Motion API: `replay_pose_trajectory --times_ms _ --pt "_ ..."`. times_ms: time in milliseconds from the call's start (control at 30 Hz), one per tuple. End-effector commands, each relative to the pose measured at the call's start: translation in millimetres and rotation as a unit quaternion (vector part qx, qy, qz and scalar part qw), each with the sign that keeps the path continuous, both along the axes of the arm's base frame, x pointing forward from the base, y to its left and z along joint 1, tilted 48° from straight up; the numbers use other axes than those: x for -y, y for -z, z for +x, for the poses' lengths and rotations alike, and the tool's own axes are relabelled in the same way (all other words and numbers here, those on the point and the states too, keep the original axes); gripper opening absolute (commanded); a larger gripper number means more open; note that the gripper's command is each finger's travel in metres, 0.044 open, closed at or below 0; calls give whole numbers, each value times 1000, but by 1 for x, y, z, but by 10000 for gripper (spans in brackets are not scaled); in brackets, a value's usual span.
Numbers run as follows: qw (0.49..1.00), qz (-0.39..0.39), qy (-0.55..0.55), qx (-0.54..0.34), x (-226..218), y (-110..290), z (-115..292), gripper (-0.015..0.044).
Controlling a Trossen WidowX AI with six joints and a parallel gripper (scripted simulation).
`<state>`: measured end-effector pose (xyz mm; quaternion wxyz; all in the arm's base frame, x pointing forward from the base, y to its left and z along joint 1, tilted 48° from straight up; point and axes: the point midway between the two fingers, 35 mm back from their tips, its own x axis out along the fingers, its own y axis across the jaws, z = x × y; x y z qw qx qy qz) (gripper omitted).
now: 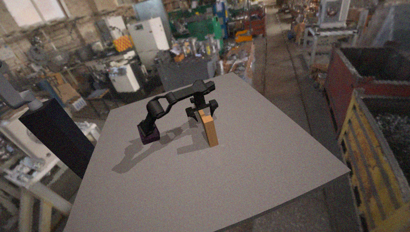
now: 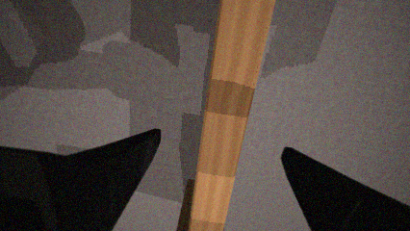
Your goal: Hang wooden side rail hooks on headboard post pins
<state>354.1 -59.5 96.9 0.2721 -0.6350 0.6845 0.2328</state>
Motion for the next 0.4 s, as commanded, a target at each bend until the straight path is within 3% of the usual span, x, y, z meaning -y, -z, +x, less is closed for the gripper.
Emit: replay_pose_trajectory --times_ms 0,367 --pt "1000 1 3 1 -3 5 0 440" --pt "1000 0 -1 -1 -2 2 0 440"
